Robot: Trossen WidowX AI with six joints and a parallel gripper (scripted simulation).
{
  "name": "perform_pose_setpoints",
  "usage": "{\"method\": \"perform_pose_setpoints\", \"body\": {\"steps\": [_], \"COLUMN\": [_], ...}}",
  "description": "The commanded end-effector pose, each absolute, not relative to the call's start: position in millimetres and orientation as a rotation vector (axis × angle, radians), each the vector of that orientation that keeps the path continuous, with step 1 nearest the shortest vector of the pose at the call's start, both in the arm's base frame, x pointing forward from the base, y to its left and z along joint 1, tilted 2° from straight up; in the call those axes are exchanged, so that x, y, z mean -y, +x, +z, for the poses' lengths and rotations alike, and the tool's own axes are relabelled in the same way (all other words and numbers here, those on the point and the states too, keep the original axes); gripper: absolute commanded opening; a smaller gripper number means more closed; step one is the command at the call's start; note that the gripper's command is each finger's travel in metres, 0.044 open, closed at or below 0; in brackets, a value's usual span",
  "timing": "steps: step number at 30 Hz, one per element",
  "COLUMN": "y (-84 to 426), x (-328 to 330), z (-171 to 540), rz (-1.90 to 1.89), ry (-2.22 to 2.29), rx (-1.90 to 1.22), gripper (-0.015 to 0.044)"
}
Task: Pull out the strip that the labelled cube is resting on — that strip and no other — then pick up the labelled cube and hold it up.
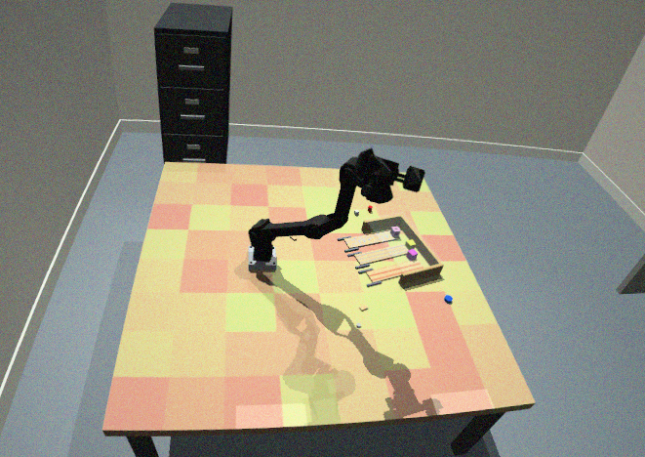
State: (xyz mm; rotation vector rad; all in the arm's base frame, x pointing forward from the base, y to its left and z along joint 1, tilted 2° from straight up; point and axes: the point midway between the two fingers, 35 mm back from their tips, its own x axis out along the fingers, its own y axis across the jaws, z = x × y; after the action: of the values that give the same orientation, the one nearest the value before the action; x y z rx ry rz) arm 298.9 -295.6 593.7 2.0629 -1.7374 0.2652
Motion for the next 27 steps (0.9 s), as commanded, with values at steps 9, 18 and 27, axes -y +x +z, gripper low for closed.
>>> {"method": "perform_pose_setpoints", "body": {"steps": [9,18,27], "y": [191.3,60.6,-28.5], "x": [293.7,241.8,135.2], "z": [641.8,691.3,714.2], "rz": [0.535,0.956,1.269], "ry": [1.822,1.459,1.044], "rx": [1.909,1.957,1.784], "gripper": [0.04,0.04,0.04]}}
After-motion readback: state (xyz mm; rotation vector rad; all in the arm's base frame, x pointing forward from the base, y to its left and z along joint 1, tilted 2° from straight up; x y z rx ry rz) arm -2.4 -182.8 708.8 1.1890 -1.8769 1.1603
